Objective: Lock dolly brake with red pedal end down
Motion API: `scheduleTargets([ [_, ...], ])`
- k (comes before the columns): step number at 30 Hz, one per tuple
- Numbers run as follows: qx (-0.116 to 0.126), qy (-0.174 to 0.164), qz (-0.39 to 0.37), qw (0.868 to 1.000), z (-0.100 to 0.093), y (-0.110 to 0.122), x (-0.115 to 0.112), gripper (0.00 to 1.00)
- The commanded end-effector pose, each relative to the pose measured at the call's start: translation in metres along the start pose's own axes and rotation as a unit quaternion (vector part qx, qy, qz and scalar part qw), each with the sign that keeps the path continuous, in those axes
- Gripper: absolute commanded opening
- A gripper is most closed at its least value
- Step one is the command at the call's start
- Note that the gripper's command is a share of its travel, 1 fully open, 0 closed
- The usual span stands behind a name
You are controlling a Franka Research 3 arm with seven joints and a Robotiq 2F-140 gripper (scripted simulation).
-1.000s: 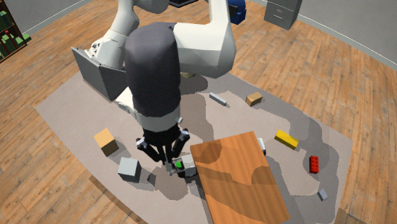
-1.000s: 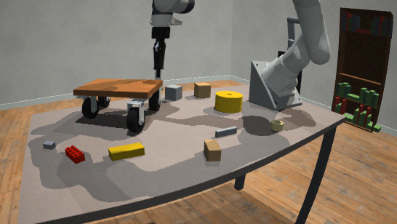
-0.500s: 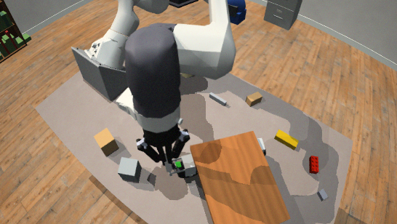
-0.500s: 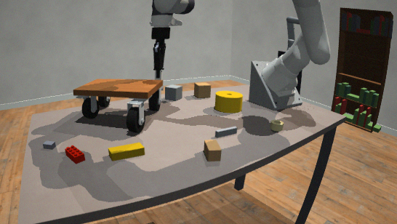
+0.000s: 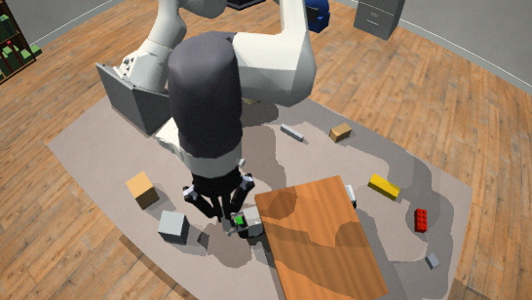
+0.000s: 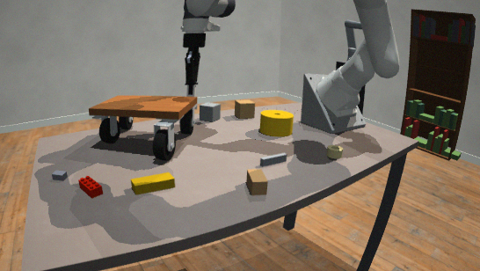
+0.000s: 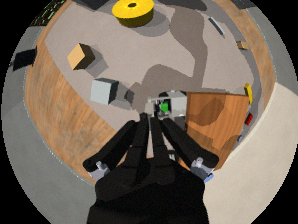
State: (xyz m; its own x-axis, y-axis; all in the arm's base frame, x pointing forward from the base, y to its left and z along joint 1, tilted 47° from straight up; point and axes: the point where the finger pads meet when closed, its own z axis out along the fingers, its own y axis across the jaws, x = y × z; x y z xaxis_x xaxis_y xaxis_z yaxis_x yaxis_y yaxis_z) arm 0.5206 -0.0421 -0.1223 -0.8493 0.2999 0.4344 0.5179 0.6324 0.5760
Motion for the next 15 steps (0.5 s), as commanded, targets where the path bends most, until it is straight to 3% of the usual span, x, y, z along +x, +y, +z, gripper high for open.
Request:
scheduleTargets([
  [1,-0.001,0.004,-0.001,1.000,0.0083,0.0009,0.0028,0.00],
  [15,-0.001,0.004,-0.001,1.000,0.0112,0.0009,0.0029,0.00],
])
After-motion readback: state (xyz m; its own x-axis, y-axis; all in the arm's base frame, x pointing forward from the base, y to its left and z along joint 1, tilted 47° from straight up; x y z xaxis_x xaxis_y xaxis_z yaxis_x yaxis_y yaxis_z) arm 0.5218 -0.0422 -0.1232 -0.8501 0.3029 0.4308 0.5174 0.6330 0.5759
